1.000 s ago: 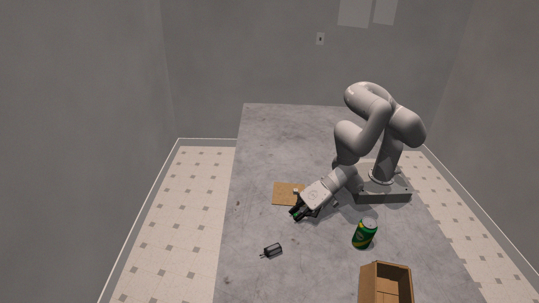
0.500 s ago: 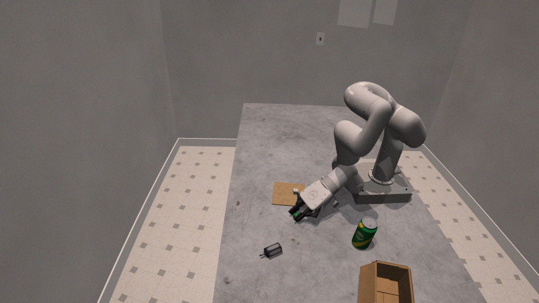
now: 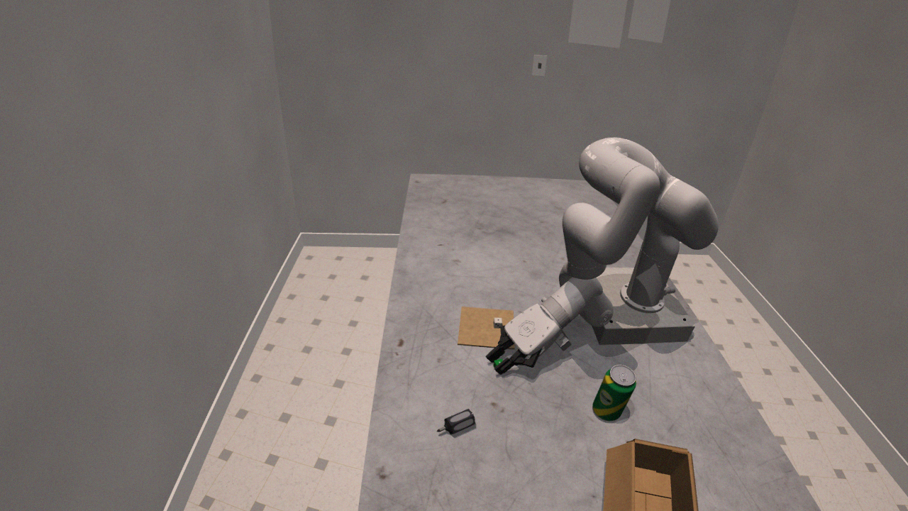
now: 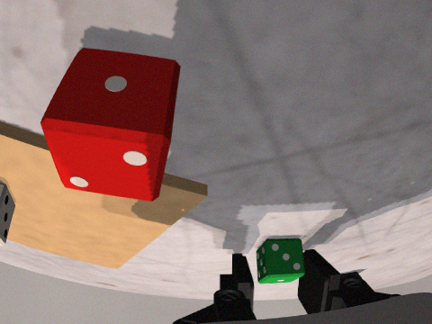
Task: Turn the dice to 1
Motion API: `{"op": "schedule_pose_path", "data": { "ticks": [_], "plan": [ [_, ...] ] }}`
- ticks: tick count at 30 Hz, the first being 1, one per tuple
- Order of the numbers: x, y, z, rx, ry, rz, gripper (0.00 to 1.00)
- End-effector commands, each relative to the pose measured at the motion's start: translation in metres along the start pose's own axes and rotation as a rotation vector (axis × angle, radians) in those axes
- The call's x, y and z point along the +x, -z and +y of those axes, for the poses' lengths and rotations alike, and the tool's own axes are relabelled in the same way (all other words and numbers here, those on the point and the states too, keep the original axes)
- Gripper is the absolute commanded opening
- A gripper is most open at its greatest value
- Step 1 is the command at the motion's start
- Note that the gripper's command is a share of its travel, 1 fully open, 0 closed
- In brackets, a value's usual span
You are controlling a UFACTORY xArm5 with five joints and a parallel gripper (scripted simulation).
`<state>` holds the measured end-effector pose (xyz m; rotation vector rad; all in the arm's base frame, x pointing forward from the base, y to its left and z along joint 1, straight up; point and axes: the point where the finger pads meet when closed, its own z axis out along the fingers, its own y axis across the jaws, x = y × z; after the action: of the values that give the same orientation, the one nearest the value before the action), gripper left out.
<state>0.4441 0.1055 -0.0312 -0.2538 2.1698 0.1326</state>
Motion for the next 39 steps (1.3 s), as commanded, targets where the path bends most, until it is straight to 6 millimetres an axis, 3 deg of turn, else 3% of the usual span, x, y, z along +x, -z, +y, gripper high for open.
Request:
{"op": "schedule_pose_path", "data": {
  "ticks": [1,18,31,39],
  "plan": [
    [-0.001,0.000,0.000,0.000,0.000,-0.002,0.36],
    [-0.001,0.003,0.000,0.000,0.000,-0.002,0.36],
    [-0.001,0.045,0.000,0.000,0.000,-0.002,0.36],
    [-0.001,0.050,0.000,0.000,0.000,-0.002,0.36]
  ]
}}
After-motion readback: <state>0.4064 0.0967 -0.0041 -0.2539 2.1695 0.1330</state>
